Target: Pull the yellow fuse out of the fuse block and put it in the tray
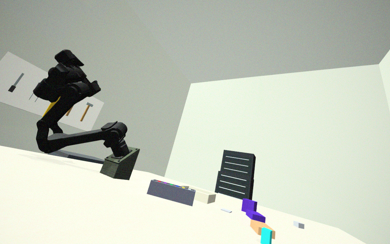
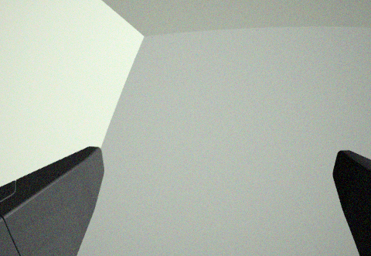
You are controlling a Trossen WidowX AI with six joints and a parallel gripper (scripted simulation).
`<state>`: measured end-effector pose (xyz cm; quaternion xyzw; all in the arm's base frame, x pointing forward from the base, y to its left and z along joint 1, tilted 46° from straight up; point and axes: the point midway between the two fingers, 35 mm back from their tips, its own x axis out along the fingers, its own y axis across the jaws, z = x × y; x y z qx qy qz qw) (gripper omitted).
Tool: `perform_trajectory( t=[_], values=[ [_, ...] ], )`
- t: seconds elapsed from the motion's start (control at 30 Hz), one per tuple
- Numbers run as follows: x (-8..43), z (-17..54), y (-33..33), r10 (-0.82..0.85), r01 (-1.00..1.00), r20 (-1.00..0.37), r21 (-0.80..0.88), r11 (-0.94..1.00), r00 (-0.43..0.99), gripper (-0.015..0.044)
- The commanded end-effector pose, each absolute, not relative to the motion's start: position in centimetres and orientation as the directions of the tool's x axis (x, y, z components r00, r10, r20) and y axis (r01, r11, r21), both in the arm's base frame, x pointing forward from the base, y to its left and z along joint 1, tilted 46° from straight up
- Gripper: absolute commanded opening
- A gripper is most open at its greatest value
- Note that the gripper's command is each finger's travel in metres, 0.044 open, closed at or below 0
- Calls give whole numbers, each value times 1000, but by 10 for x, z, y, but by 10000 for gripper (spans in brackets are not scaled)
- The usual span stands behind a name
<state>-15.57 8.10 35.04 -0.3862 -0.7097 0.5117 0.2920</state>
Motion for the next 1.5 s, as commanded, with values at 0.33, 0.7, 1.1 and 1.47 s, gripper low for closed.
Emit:
perform_trajectory(
  t=[0.33, 0.7, 1.1, 1.47],
  values=[
    [-96, 408, 115, 842, -261, 205, -962, 79, -500, 111],
    [48, 463, 168, 885, -921, 444, -387, 47, -141, 74],
    [240, 413, 208, 850, -809, 265, 521, 271, 455, 74],
    [362, 272, 198, 592, -101, -289, 838, 536, 752, 74]
  ],
)
